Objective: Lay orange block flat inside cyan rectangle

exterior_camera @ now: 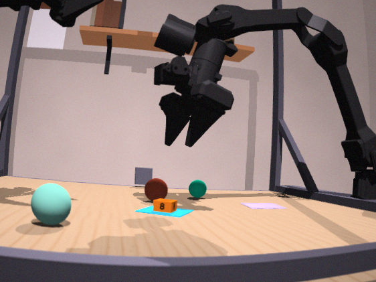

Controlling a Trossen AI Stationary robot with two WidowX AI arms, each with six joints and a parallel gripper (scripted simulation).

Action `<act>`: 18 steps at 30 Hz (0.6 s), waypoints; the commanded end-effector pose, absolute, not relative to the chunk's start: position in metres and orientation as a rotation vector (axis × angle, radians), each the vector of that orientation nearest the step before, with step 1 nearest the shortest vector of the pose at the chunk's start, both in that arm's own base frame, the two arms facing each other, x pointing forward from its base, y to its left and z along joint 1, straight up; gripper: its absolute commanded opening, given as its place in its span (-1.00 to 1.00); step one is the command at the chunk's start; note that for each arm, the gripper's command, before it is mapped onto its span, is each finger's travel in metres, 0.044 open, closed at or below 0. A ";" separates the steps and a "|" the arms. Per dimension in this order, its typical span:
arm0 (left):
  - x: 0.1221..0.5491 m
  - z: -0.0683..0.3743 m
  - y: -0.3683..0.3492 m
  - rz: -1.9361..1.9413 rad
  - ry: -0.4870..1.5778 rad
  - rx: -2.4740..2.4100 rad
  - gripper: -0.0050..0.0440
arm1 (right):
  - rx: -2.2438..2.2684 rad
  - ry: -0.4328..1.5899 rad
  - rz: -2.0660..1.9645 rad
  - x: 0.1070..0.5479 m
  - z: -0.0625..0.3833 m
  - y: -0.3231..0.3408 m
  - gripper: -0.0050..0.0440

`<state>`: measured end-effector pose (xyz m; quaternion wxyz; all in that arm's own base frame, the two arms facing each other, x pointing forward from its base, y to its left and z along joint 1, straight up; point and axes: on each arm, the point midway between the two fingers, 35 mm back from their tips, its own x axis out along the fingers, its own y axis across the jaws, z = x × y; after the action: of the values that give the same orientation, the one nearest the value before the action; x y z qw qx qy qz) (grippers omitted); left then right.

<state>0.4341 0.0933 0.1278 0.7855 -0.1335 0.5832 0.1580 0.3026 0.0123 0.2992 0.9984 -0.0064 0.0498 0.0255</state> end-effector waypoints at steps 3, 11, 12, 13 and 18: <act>0.429 0.146 0.093 0.224 1.189 -0.166 1.00 | 0.004 -0.045 -0.006 0.315 0.322 -0.001 1.00; 0.429 0.139 0.092 0.197 1.200 -0.138 1.00 | 0.003 -0.056 -0.005 0.316 0.325 -0.001 1.00; 0.429 0.139 0.092 0.197 1.200 -0.138 1.00 | 0.003 -0.056 -0.005 0.316 0.325 -0.001 1.00; 0.430 0.141 0.092 0.200 1.195 -0.136 1.00 | 0.003 -0.060 -0.005 0.315 0.327 -0.001 1.00; 0.432 0.143 0.092 0.203 1.190 -0.138 1.00 | 0.000 -0.068 0.000 0.314 0.330 0.000 1.00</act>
<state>0.4303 0.0919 0.1340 0.8142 -0.0668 0.5689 0.0953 0.3155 0.0008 0.3236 0.9997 -0.0010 -0.0255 0.0018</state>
